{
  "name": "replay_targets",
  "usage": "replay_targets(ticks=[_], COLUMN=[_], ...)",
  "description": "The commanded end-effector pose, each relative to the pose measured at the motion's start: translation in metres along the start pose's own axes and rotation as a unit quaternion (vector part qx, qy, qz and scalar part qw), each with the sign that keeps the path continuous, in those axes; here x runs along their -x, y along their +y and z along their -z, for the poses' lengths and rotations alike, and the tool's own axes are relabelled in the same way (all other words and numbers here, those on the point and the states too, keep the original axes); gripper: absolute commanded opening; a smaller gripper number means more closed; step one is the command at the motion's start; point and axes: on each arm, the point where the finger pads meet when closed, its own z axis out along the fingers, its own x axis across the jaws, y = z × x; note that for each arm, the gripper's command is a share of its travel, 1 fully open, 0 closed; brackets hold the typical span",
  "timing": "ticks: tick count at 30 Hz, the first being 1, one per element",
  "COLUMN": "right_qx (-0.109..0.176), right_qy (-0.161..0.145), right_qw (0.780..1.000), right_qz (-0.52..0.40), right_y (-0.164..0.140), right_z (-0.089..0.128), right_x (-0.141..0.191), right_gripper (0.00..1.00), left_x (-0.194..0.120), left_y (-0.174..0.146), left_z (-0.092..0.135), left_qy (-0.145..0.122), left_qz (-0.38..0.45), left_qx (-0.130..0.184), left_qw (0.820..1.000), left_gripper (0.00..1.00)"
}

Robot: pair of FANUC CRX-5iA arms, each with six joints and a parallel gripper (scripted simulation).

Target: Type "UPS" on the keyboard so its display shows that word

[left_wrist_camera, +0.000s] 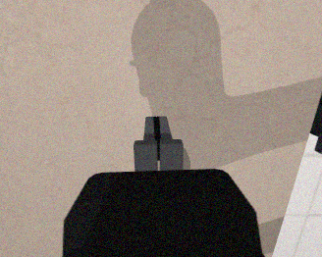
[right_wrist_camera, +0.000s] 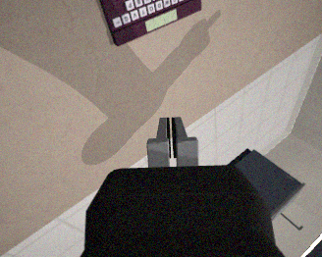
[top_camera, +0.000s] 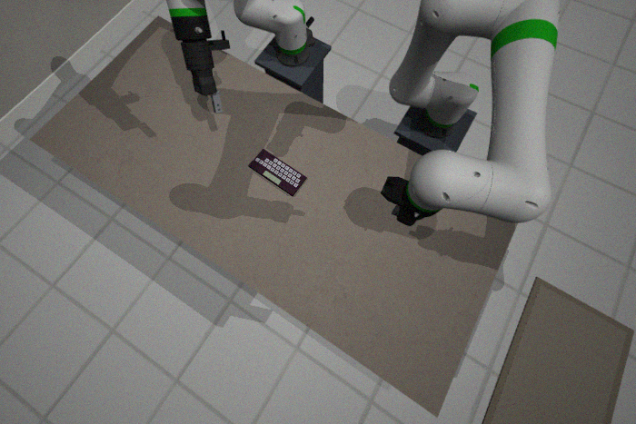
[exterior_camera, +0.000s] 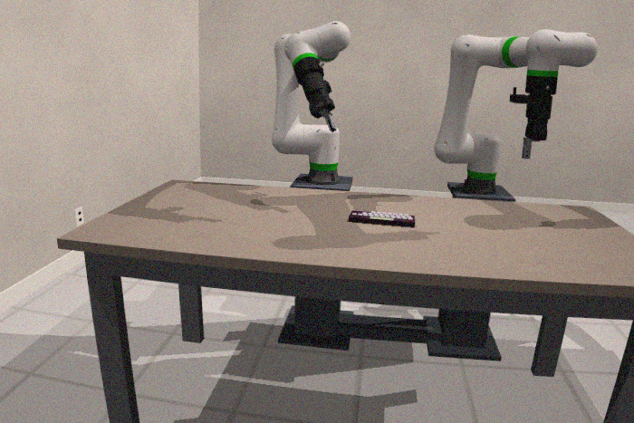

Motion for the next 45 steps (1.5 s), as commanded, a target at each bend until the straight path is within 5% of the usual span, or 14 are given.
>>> replay_targets(ticks=[1, 7, 14, 16, 18, 31, 33, 35, 39, 45], right_qx=[0.001, 0.005, 0.018, 0.018, 0.023, 0.037, 0.037, 0.037, 0.037, 0.035], right_qy=[0.0, -0.012, -0.065, -0.065, -0.088, -0.194, -0.194, -0.219, -0.243, -0.276], right_qw=[1.0, 1.0, 0.997, 0.997, 0.994, 0.966, 0.966, 0.955, 0.942, 0.919], right_qz=[0.0, -0.008, -0.046, -0.046, -0.064, -0.166, -0.166, -0.196, -0.227, -0.278], right_y=[0.001, 0.01, 0.043, 0.043, 0.054, 0.074, 0.074, 0.07, 0.062, 0.041], right_z=[0.001, 0.006, 0.032, 0.032, 0.047, 0.136, 0.136, 0.164, 0.194, 0.245], right_x=[0.0, 0.015, 0.085, 0.085, 0.117, 0.266, 0.266, 0.305, 0.342, 0.397], right_gripper=[1.0, 1.0, 1.0, 1.0, 1.0, 1.0, 1.0, 1.0, 1.0, 1.0], left_x=[0.001, 0.016, 0.031, 0.031, 0.033, 0.007, 0.007, -0.007, -0.026, -0.033], left_y=[-0.001, -0.045, -0.133, -0.133, -0.176, -0.317, -0.317, -0.352, -0.388, -0.399], left_z=[0.001, -0.005, -0.023, -0.023, -0.035, -0.084, -0.084, -0.1, -0.118, -0.123], left_qy=[-0.001, 0.018, 0.05, 0.05, 0.066, 0.111, 0.111, 0.123, 0.134, 0.138], left_qz=[-0.002, -0.104, -0.289, -0.289, -0.375, -0.622, -0.622, -0.678, -0.733, -0.748], left_qx=[0.0, -0.014, -0.04, -0.04, -0.054, -0.101, -0.101, -0.115, -0.129, -0.134], left_qw=[1.0, 0.994, 0.955, 0.955, 0.923, 0.768, 0.768, 0.716, 0.655, 0.636], left_gripper=[0.0, 0.0, 0.0, 0.0, 0.0, 0.0, 0.0, 0.0, 0.0, 0.0])
